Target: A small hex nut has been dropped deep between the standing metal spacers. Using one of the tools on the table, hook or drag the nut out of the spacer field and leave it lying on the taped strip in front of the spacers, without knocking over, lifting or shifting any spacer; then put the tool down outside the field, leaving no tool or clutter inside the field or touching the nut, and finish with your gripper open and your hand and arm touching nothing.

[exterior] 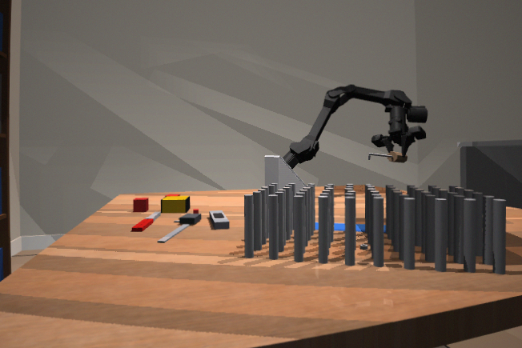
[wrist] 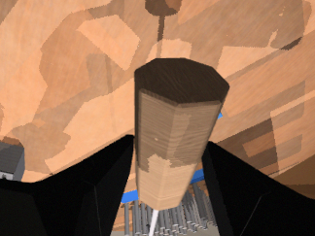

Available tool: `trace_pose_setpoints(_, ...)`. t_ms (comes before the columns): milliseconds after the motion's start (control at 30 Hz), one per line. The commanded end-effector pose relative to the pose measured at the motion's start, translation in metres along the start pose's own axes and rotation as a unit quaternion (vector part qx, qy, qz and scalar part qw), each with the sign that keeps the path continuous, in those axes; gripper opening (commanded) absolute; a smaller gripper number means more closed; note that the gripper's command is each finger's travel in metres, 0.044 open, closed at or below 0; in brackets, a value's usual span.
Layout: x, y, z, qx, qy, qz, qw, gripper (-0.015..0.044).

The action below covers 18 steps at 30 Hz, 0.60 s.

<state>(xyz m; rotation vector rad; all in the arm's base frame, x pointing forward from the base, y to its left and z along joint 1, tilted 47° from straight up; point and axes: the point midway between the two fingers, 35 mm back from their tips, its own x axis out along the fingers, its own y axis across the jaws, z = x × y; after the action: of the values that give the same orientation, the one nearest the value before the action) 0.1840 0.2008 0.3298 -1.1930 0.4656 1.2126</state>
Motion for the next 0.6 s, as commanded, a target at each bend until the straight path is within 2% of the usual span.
trace_pose_setpoints(0,0.014,-0.006,-0.016,-0.020,0.006,0.012,1.000,0.0000)
trace_pose_setpoints(567,0.056,-0.023,-0.079,-0.078,-0.011,0.037,0.996,0.0000)
